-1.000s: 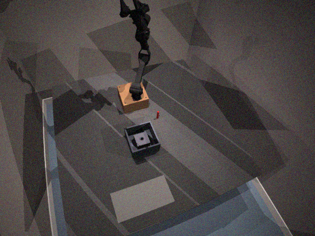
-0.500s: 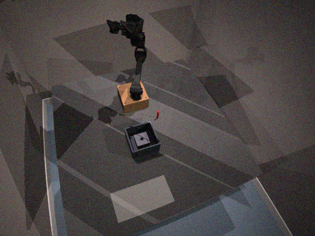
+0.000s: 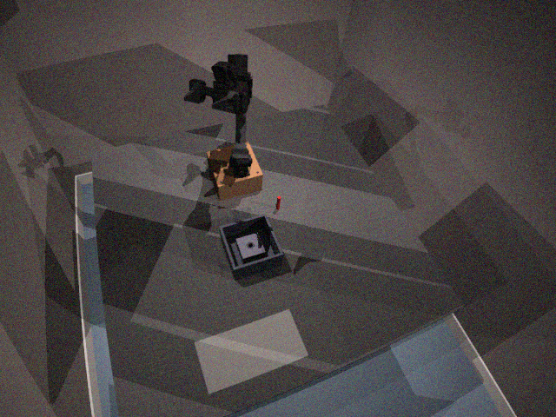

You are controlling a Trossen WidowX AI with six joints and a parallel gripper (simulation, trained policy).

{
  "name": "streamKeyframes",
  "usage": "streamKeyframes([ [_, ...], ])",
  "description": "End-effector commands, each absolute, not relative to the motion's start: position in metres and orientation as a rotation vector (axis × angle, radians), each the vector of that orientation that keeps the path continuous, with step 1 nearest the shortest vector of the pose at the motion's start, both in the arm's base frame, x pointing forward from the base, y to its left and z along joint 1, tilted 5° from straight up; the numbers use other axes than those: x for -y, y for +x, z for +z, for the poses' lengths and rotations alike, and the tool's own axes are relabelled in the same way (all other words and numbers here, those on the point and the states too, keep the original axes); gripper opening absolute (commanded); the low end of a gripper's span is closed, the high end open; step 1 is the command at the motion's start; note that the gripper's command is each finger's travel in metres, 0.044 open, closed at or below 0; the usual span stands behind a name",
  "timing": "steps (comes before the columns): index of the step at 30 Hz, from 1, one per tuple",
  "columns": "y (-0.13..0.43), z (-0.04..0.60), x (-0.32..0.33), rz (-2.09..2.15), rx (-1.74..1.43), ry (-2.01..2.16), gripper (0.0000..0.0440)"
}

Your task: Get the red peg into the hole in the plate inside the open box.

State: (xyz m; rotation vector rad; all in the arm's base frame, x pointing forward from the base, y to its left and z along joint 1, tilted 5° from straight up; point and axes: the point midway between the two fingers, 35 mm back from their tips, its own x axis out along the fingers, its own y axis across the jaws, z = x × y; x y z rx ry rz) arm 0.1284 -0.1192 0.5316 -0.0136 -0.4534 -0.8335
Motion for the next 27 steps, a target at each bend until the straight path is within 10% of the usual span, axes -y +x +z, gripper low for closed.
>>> streamKeyframes([
  [1, 0.156, 0.508, 0.121, -0.795, 0.339, 0.009, 0.044],
  [27, 0.26, 0.314, 0.065, -0.528, -0.528, 0.14, 0.044],
])
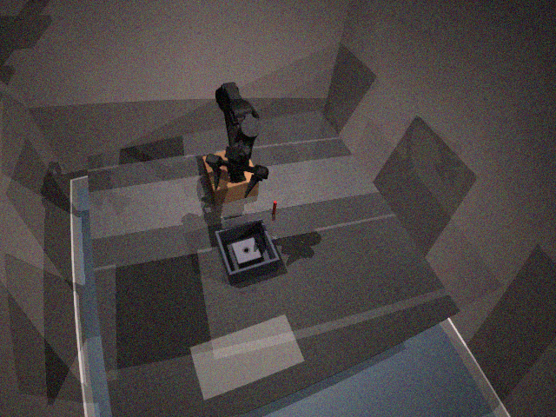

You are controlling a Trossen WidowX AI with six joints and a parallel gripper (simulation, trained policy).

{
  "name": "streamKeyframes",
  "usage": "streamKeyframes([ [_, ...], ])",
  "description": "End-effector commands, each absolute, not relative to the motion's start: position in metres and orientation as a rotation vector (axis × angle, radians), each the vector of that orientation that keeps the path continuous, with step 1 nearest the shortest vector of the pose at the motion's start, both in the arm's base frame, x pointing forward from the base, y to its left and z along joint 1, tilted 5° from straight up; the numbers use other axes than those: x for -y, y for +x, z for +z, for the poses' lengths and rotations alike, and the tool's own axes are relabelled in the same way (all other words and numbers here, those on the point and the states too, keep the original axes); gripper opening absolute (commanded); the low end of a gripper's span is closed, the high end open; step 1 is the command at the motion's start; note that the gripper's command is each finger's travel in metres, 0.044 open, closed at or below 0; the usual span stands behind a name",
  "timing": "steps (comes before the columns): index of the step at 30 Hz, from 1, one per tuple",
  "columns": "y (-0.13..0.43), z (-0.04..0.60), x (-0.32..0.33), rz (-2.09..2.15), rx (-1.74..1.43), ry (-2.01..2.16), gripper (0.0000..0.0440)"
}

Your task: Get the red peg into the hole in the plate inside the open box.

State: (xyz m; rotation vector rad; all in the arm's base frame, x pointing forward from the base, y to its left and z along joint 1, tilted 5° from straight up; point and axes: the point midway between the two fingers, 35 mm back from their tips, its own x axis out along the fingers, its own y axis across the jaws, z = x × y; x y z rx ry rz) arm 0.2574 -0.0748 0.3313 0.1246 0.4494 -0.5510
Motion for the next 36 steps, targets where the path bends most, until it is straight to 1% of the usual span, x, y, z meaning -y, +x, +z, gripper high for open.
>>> streamKeyframes([
  [1, 0.26, 0.307, 0.061, -0.521, -0.562, 0.146, 0.044],
  [8, 0.255, 0.26, 0.032, -0.485, -0.798, 0.196, 0.044],
  [17, 0.233, 0.211, -0.009, -0.498, -1.082, 0.269, 0.044],
  [27, 0.202, 0.175, -0.048, -0.583, -1.321, 0.318, 0.044],
  [36, 0.178, 0.149, -0.074, -0.688, -1.464, 0.316, 0.044],
])
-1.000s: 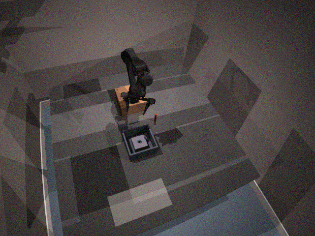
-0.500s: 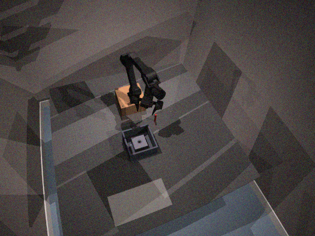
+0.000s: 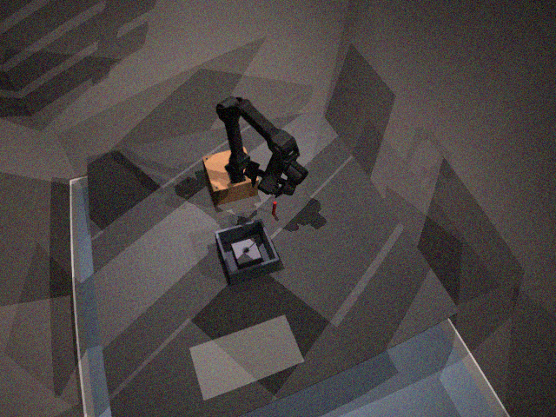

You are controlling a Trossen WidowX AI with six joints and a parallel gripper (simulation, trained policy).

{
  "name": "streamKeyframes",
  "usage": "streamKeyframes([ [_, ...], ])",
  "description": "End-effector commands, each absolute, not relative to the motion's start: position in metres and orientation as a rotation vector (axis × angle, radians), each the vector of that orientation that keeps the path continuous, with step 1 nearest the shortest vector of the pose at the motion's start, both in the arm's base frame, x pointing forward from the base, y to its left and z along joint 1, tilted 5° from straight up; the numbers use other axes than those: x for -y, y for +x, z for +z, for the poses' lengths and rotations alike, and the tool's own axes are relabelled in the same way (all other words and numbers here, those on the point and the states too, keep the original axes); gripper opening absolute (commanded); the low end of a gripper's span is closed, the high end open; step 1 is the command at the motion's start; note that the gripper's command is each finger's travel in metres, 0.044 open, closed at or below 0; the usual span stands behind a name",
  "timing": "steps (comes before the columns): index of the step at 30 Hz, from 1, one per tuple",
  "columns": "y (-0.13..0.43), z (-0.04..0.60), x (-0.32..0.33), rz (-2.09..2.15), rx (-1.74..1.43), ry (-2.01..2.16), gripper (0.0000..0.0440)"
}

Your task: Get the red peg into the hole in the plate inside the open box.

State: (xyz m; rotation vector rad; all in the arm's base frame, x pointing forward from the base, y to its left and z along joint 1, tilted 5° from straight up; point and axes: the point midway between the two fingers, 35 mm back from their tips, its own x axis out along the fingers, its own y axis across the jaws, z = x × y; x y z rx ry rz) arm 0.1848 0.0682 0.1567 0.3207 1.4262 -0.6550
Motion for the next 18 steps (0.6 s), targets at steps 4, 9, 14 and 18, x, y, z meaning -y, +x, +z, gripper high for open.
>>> streamKeyframes([
  [4, 0.171, 0.138, -0.083, -0.73, -1.507, 0.303, 0.044],
  [9, 0.165, 0.123, -0.091, -0.769, -1.547, 0.289, 0.044],
  [14, 0.163, 0.107, -0.099, -0.791, -1.574, 0.28, 0.044],
  [18, 0.164, 0.093, -0.105, -0.796, -1.587, 0.282, 0.044],
])
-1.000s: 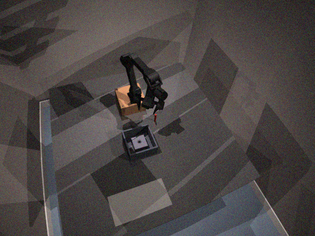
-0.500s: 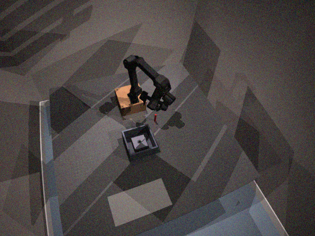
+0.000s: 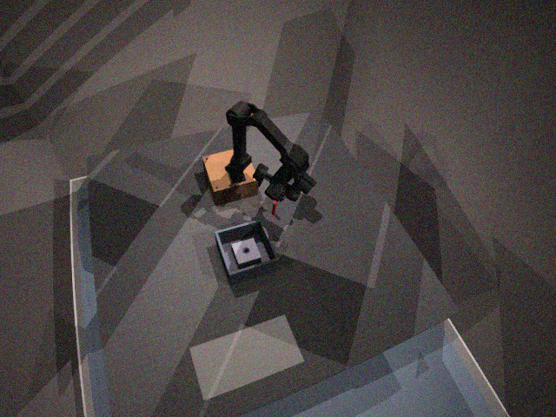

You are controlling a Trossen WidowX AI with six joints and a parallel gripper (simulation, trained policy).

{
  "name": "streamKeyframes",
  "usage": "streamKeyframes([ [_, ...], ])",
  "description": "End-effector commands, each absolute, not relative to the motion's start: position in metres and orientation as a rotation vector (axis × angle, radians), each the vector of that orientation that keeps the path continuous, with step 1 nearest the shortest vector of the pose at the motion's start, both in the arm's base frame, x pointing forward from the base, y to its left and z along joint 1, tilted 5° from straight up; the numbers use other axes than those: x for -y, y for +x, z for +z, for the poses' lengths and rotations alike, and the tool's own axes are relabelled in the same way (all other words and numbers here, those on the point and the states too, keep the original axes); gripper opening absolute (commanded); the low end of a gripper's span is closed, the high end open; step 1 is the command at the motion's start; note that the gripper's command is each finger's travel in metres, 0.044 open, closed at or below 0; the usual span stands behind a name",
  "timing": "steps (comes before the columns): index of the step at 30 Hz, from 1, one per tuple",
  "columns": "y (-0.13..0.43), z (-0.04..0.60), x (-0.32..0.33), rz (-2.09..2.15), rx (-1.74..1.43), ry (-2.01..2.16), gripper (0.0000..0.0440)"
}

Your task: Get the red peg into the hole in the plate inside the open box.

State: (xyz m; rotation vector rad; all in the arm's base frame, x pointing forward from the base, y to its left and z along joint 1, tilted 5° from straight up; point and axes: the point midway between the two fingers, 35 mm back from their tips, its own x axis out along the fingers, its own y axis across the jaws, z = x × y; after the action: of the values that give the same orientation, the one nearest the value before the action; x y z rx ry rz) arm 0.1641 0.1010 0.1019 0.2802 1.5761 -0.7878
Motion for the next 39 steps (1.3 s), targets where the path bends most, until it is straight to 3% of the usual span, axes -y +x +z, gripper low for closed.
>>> streamKeyframes([
  [1, 0.164, 0.09, -0.107, -0.796, -1.589, 0.284, 0.044],
  [29, 0.177, -0.006, -0.124, -0.781, -1.545, 0.357, 0.0424],
  [33, 0.176, -0.014, -0.122, -0.783, -1.544, 0.354, 0.0373],
  [39, 0.17, -0.029, -0.118, -0.808, -1.558, 0.34, 0.0218],
])
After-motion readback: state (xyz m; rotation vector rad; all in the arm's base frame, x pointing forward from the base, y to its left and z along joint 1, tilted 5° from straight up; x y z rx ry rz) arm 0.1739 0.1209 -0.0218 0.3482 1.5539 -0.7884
